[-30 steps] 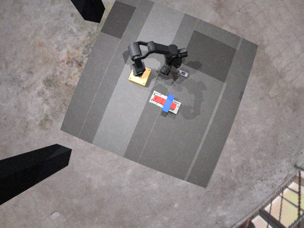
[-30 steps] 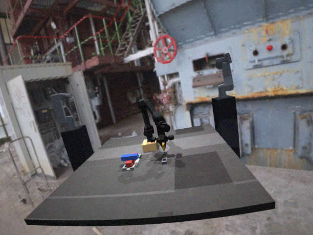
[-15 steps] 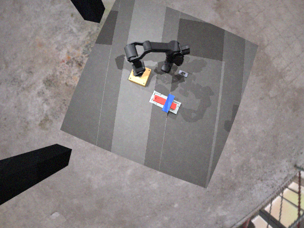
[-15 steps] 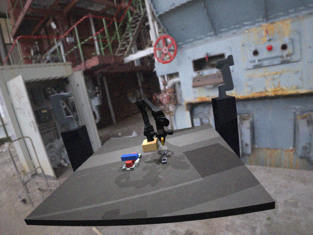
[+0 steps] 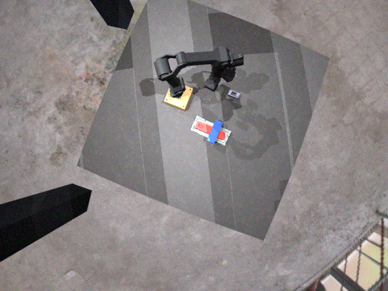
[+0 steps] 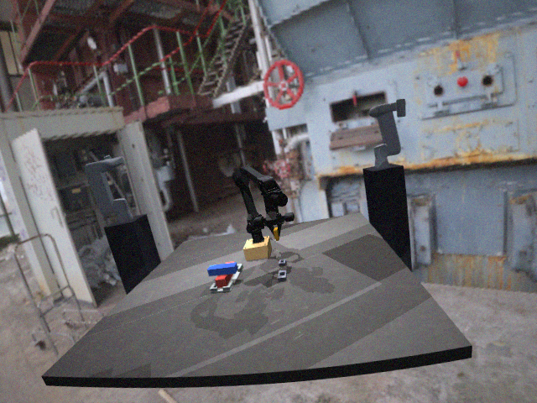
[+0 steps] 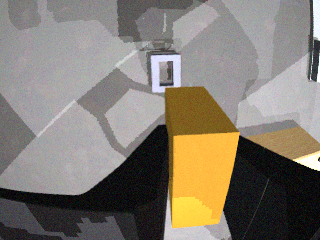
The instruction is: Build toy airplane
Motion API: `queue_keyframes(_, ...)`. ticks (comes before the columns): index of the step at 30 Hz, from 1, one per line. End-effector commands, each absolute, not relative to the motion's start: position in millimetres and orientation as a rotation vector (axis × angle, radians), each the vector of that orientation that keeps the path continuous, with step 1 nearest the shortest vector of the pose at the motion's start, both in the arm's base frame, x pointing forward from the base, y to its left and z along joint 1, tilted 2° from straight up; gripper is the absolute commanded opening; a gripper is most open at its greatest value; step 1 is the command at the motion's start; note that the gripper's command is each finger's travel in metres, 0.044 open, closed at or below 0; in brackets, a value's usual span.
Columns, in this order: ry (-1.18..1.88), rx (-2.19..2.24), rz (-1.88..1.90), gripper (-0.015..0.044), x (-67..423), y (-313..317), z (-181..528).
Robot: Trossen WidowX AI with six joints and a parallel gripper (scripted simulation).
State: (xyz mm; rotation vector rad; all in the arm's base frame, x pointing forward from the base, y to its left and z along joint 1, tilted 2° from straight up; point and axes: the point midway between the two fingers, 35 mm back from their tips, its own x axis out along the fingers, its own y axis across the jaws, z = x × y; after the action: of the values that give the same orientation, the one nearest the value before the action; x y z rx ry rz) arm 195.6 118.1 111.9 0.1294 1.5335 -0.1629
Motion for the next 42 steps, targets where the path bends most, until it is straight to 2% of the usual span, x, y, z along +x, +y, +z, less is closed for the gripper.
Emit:
queue_keyframes(1, 1.531, 0.142, -0.160, 0.0000, 194.3, 117.9, 118.5)
queue_keyframes(42, 1.541, 0.140, -0.133, 0.0000, 231.9, 6.7, 97.5)
